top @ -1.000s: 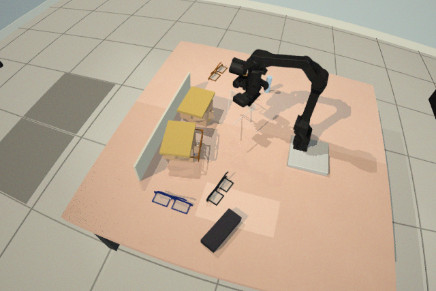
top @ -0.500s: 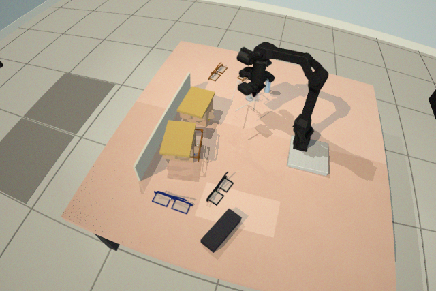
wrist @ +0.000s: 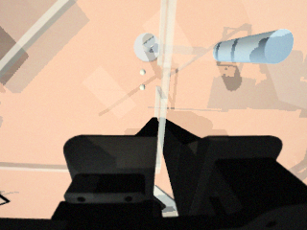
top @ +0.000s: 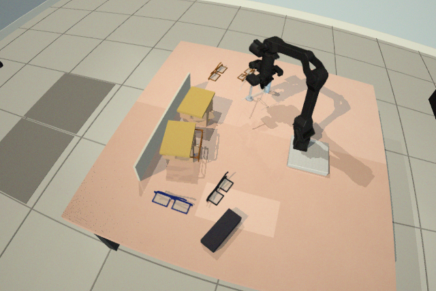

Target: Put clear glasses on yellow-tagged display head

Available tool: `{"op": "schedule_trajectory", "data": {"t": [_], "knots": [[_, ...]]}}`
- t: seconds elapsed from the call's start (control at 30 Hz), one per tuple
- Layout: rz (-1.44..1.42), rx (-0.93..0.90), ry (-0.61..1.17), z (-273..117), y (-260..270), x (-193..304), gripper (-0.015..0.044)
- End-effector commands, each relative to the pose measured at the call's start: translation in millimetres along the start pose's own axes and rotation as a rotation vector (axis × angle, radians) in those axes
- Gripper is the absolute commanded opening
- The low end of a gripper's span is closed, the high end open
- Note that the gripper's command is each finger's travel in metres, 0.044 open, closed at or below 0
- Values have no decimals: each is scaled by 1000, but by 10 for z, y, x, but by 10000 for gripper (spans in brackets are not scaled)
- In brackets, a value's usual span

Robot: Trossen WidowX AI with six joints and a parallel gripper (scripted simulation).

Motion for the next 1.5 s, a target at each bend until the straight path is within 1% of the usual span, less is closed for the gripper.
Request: {"op": "schedule_trajectory", "data": {"t": [0.0, 0.1, 0.37, 0.87, 1.47], "knots": [[41, 1, 2, 3, -225, -69, 0], [62, 3, 0, 1, -339, -94, 0], [63, 3, 0, 41, -347, -100, 0], [63, 3, 0, 594, -349, -96, 0], [63, 4, 1, 602, -413, -20, 0]]}}
Point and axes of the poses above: the point midway between the two fingers, 35 mm back from their tips, its own z axis out along the fingers, its own y axis across the jaws, x = y × z, the point moved 8 cm from there along -z, back along the fingers, and after that the axes turned 7 degrees about z, right-handed, at the moved point
